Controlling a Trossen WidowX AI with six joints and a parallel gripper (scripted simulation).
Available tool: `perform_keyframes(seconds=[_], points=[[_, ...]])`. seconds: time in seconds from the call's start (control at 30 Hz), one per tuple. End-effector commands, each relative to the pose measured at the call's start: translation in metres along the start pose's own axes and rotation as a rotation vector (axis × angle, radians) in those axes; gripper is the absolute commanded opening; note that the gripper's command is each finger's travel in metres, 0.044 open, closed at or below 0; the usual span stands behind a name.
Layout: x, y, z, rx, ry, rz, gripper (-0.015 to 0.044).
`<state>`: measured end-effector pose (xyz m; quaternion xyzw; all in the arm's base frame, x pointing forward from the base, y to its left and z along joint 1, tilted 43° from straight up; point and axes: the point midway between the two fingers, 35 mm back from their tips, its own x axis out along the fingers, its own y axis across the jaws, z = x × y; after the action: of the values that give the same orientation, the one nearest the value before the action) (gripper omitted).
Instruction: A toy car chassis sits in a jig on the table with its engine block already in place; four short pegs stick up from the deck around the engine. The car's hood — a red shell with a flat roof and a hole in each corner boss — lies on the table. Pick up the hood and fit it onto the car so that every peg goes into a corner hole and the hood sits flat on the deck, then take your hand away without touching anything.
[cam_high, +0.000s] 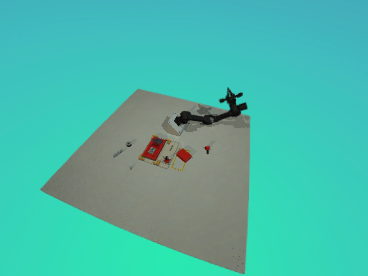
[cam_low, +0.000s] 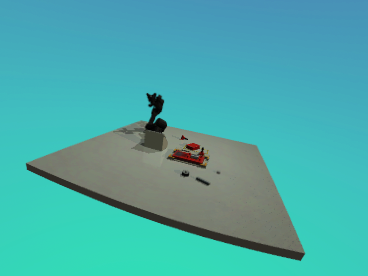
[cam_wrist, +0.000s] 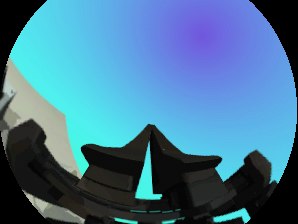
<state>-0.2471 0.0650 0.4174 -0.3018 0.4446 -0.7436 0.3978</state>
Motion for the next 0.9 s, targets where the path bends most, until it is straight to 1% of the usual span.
perform_keyframes(seconds=[0.0, 0.07, 0.3, 0.53, 0.7, 0.87], points=[[0.001, 0.0, 0.002, -0.003, -0.006, 0.003, 0.0026], [0.008, 0.002, 0.021, -0.029, -0.053, 0.027, 0.0079], [0.035, 0.023, 0.116, -0.16, -0.302, 0.166, 0.0263], [0.041, 0.062, 0.205, -0.282, -0.544, 0.33, 0.044], [0.03, 0.1, 0.263, -0.371, -0.718, 0.468, 0.044], [0.006, 0.146, 0.315, -0.468, -0.9, 0.634, 0.044]])
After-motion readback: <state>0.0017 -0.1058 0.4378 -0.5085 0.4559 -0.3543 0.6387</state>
